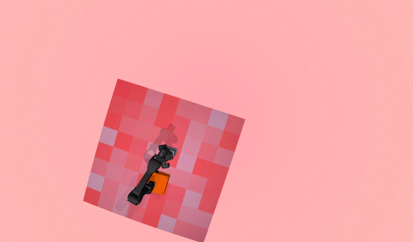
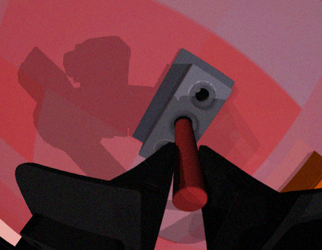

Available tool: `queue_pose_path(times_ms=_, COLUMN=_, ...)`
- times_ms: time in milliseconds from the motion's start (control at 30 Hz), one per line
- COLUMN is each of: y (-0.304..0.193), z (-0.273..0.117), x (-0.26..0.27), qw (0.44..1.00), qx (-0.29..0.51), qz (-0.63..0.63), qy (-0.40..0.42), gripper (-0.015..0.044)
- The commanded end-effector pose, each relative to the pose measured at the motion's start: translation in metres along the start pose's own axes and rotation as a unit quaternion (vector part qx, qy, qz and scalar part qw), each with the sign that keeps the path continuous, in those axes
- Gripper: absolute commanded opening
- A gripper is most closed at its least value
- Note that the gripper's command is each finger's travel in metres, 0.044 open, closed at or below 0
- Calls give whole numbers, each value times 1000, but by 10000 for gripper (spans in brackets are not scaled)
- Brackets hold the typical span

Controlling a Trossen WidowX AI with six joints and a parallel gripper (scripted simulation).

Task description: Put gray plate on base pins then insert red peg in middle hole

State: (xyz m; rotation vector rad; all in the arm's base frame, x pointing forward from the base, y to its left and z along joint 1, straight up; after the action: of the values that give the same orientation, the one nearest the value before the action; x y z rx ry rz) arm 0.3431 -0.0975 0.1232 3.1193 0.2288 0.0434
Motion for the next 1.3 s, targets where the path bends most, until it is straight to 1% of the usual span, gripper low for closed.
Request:
queue_pose_path(times_ms=0, y=-1, z=7, x=0, qw=1000, qx=1, qz=-1, qy=-1, gripper=0)
queue_pose_path(times_ms=167, y=-1, z=14, x=-1, qw=1000, qx=2, qz=-2, qy=-1, gripper=0)
queue_pose_path(times_ms=1267, y=0, z=14, x=0, qw=1000, qx=1, qz=0, qy=-3, gripper=0)
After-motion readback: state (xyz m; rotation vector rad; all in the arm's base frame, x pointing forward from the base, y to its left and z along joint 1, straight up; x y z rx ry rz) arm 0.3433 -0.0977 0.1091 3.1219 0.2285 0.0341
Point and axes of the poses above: the point midway between the two fingers, 35 mm back from their tips, its own z axis out along the fingers, its own x axis across the jaws, y = z × x, the point moved 2 cm from there along -z, back along the fingers, and after that the axes turned 13 degrees about z, right-handed, at the moved point
